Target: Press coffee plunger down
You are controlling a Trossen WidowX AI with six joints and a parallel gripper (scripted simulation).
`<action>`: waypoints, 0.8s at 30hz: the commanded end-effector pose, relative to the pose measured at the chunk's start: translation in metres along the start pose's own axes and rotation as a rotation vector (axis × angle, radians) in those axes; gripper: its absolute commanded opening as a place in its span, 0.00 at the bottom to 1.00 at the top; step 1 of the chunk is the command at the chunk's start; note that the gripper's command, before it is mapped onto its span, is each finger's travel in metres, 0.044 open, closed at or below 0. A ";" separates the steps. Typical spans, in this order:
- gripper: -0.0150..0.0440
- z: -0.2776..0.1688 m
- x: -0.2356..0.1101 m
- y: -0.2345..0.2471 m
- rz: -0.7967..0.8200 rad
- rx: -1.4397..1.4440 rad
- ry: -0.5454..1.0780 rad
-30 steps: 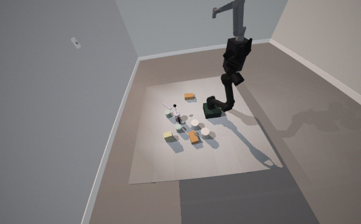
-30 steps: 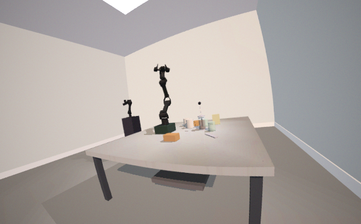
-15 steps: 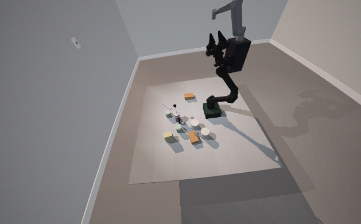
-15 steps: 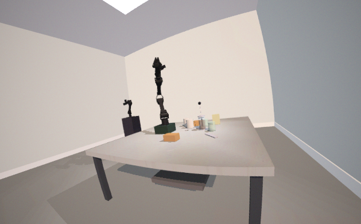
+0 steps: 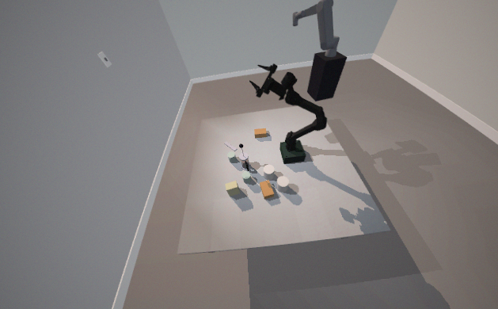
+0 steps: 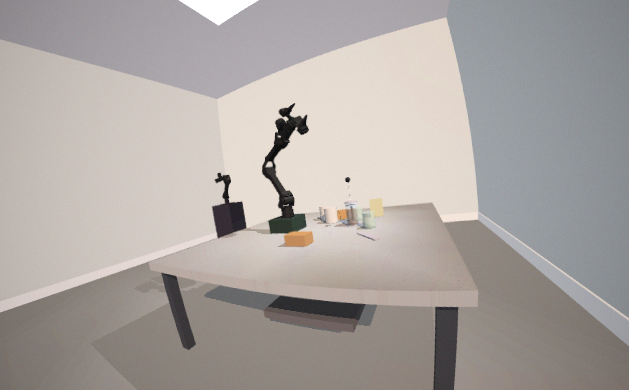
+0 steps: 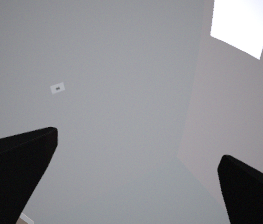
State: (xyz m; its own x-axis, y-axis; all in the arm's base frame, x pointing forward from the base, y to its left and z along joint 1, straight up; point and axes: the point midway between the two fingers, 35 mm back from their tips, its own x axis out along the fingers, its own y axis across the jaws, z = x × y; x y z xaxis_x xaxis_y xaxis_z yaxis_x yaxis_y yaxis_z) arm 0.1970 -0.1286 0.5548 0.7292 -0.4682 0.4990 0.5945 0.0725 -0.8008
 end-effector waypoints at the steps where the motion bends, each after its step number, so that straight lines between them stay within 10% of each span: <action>1: 1.00 0.007 0.007 0.078 0.254 0.301 0.005; 18: 1.00 0.076 -0.098 0.296 1.097 1.010 0.427; 24: 1.00 0.076 -0.116 0.317 1.152 1.035 0.489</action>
State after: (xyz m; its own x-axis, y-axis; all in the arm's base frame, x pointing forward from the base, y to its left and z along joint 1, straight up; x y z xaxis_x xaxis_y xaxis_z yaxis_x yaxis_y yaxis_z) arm 0.3283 0.0066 0.2889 0.8985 0.0213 -0.4384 -0.0517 0.9970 -0.0575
